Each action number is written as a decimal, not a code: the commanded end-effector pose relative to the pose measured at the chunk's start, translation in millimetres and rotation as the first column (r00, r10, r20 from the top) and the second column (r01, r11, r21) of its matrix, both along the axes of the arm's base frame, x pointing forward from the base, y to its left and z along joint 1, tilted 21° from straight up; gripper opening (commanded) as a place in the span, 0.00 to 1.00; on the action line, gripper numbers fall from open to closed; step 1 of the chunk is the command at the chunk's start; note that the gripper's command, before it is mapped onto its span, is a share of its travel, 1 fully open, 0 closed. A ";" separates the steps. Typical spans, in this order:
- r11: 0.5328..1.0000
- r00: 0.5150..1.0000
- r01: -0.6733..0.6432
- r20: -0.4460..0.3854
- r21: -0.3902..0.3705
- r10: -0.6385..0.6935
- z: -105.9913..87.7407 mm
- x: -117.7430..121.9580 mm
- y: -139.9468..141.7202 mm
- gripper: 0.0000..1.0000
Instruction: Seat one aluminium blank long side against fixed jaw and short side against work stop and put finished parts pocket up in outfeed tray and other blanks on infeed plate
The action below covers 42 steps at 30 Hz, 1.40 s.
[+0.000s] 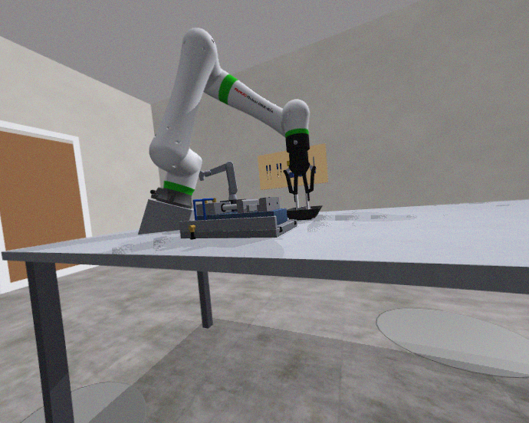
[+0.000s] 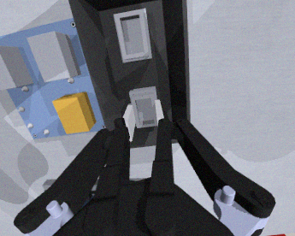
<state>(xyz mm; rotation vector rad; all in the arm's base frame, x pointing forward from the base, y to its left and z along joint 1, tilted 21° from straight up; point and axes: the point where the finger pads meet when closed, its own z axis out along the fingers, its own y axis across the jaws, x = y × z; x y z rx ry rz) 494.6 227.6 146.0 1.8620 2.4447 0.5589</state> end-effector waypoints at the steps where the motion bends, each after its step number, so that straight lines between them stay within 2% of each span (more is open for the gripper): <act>1: 1.000 1.000 0.000 0.000 0.000 0.000 0.2 0.1 0.0 0.00; 14: 1.000 1.000 0.000 0.000 0.000 0.000 0.2 0.1 0.0 0.00; 15: 1.000 1.000 0.000 0.000 0.000 0.000 0.2 0.1 0.0 0.40; 42: 1.000 1.000 0.000 0.000 0.000 0.000 0.2 0.1 0.0 0.40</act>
